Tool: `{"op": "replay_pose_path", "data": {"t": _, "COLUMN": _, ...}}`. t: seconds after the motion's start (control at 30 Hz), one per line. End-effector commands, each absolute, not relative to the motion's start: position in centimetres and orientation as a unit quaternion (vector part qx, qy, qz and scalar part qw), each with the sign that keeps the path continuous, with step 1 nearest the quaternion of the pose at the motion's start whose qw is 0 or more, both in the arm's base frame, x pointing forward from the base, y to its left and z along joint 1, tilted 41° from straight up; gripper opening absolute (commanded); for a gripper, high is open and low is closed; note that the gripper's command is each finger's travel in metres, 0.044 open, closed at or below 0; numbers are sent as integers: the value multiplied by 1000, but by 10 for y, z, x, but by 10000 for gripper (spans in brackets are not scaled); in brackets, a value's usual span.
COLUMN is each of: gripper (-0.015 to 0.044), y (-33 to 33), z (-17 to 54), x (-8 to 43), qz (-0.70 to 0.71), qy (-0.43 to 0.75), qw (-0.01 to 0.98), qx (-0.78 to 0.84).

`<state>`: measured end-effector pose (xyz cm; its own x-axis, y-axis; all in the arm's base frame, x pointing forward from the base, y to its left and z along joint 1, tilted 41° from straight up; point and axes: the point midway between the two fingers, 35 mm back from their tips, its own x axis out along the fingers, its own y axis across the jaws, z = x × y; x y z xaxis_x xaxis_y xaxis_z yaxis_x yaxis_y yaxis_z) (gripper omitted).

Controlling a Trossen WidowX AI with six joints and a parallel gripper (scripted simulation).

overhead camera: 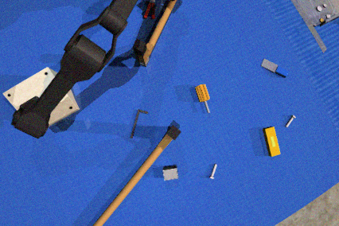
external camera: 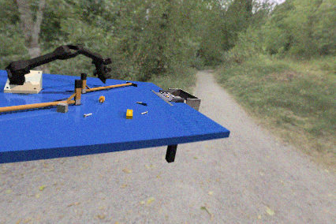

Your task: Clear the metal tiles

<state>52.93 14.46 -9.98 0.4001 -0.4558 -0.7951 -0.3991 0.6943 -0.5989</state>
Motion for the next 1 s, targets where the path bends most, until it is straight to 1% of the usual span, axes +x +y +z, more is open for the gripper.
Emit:
{"op": "replay_pose_path", "data": {"t": 0.0, "gripper": 0, "y": 139, "z": -104, "x": 529, "qz": -24, "qy": 547, "qw": 740, "qx": -390}}
{"op": "replay_pose_path", "data": {"t": 0.3, "gripper": 0, "y": 126, "z": -121, "x": 530, "qz": -24, "qy": 547, "qw": 740, "qx": -390}}
{"op": "replay_pose_path", "data": {"t": 0.97, "gripper": 0, "y": 117, "z": -112, "x": 541, "qz": -26, "qy": 545, "qw": 742, "qx": -389}}
